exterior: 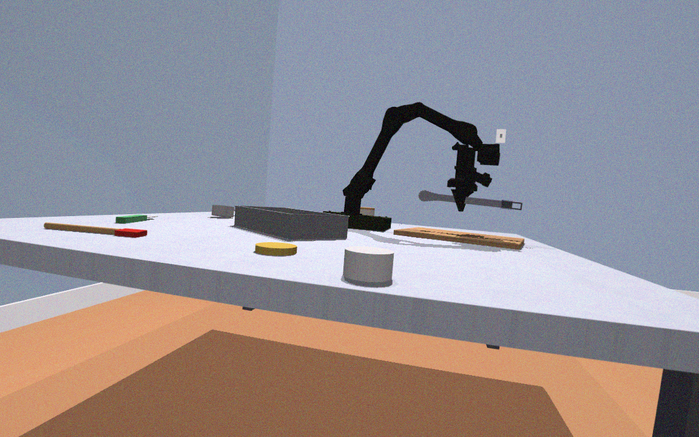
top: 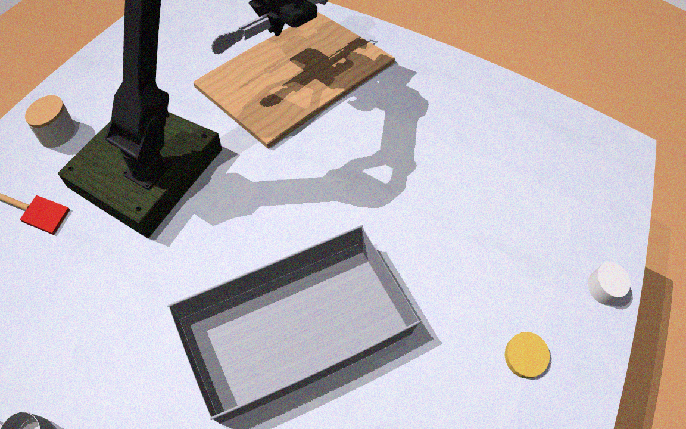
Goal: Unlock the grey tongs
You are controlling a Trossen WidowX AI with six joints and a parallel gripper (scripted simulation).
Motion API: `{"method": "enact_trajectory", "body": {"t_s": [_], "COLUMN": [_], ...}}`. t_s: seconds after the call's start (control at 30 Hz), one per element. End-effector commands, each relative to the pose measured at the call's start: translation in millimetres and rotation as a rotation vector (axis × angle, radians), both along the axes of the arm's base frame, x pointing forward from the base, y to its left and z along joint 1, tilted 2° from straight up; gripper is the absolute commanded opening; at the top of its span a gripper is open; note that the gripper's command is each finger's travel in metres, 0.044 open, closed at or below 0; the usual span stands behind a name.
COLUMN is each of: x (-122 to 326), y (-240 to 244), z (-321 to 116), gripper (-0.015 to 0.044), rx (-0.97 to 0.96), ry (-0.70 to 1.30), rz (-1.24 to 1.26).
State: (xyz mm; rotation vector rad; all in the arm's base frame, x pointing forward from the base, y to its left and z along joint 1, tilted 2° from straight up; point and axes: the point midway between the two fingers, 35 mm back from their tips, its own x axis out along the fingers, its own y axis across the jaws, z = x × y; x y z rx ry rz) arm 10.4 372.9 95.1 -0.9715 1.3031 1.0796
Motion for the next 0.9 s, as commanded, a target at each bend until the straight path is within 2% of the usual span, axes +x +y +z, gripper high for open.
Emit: {"method": "enact_trajectory", "body": {"t_s": [0.0, 0.87], "x": [-1, -2], "y": [1, 2], "z": [-6, -43], "gripper": [-0.015, -0.015], "rx": [0.003, 0.003], "ry": [0.003, 0.003], "rz": [-0.003, -0.003]}}
